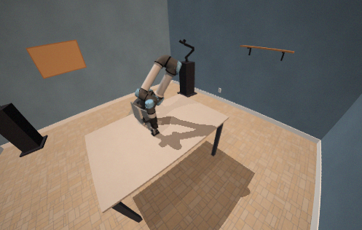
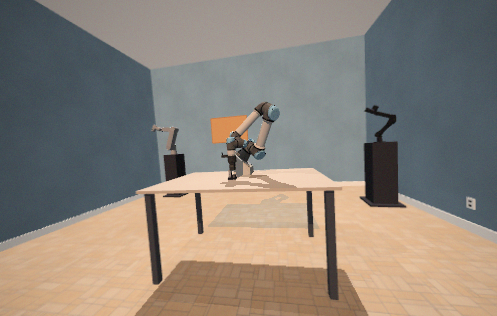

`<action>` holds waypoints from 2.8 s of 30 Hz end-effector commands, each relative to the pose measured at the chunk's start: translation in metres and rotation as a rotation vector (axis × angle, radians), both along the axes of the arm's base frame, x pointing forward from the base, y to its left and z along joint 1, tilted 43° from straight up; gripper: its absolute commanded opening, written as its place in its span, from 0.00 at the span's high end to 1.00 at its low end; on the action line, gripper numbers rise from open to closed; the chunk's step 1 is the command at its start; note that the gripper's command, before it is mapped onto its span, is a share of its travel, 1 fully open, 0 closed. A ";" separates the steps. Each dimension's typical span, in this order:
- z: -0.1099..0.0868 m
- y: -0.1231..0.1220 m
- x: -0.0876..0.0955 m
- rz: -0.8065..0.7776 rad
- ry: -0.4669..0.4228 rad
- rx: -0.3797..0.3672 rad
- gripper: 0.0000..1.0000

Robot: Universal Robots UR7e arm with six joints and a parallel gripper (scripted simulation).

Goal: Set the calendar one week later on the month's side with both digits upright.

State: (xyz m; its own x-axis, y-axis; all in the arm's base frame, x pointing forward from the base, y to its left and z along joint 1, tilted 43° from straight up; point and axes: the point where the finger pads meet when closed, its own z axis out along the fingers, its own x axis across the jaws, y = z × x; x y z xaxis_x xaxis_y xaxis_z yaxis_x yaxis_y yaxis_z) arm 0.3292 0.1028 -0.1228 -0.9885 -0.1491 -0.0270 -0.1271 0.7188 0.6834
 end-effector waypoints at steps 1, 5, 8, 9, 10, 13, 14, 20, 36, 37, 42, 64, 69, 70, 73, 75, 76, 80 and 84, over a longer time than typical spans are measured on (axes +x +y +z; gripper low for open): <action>0.000 0.000 0.000 0.000 -0.001 0.000 0.43; 0.000 0.000 0.000 0.000 -0.001 0.000 0.43; 0.000 0.000 0.000 0.000 -0.001 0.000 0.43; 0.000 0.000 0.000 0.000 -0.001 0.000 0.43; 0.000 0.000 0.000 0.000 -0.001 0.000 0.43; 0.000 0.000 0.000 0.000 -0.001 0.000 0.43; 0.000 0.000 0.000 0.000 -0.001 0.000 0.43; 0.000 0.000 0.000 0.000 -0.001 0.000 0.43; 0.027 -0.026 0.003 0.000 -0.001 0.000 0.43; 0.031 -0.029 0.004 0.000 -0.001 0.000 0.43; 0.050 -0.047 0.006 0.000 -0.001 0.000 0.43; 0.073 -0.068 0.009 0.000 -0.001 0.000 0.43; 0.073 -0.068 0.009 -0.001 -0.001 -0.001 0.43; 0.073 -0.068 0.009 -0.001 0.000 -0.001 0.43; 0.073 -0.068 0.008 -0.004 0.002 -0.001 0.43; 0.073 -0.068 0.008 -0.007 0.006 -0.001 0.43; 0.073 -0.068 0.008 -0.010 0.008 -0.002 0.43; 0.073 -0.069 0.008 -0.025 0.022 -0.003 0.43; 0.072 -0.069 0.007 -0.050 0.046 -0.006 0.43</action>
State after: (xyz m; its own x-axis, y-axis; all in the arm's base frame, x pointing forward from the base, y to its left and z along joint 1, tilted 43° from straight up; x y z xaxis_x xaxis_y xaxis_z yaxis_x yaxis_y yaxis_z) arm 0.3367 0.0345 -0.0502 -0.9923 -0.1239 -0.0032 -0.0926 0.7236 0.6840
